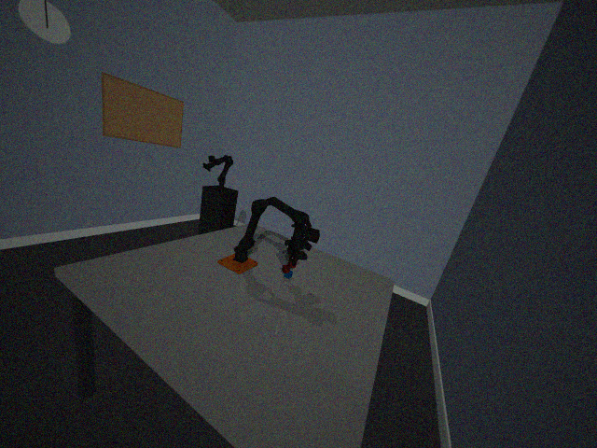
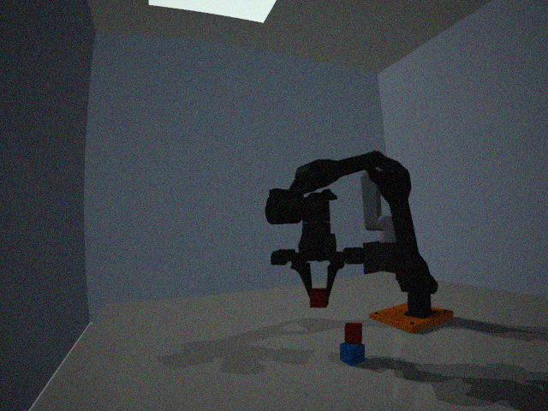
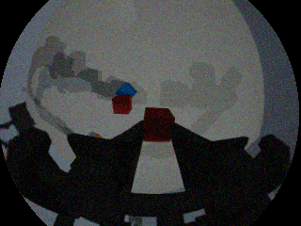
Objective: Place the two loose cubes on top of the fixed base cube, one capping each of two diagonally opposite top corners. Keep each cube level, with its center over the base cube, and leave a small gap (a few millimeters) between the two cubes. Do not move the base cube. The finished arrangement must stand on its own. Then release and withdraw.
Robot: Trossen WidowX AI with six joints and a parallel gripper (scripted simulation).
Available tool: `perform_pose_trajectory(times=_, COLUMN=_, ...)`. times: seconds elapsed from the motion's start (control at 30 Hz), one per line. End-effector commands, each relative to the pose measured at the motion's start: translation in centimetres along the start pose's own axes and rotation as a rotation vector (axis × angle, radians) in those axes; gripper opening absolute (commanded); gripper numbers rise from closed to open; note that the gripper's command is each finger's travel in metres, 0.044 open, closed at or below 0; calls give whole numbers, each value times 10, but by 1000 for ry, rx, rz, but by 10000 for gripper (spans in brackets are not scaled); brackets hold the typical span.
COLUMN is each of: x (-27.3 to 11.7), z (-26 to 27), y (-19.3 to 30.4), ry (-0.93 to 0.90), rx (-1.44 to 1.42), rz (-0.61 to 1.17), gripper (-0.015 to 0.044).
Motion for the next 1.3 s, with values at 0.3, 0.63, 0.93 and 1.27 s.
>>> perform_pose_trajectory(times=0.3, x=5, z=30, y=-26, ry=-2, rx=3, rz=-1, gripper=105)
perform_pose_trajectory(times=0.63, x=8, z=57, y=-44, ry=-4, rx=0, rz=-3, gripper=105)
perform_pose_trajectory(times=0.93, x=17, z=67, y=-49, ry=-5, rx=0, rz=-3, gripper=105)
perform_pose_trajectory(times=1.27, x=40, z=68, y=-48, ry=-5, rx=0, rz=-3, gripper=105)
Point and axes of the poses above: the point midway between the two fingers, 35 mm back from their tips, its own x axis out along the fingers, its own z axis across the jaws, y = z × x, the point moved 9 cm from there along -x, back along the fingers, and after that the axes turned 2 degrees about -x, right-handed, at the moved point
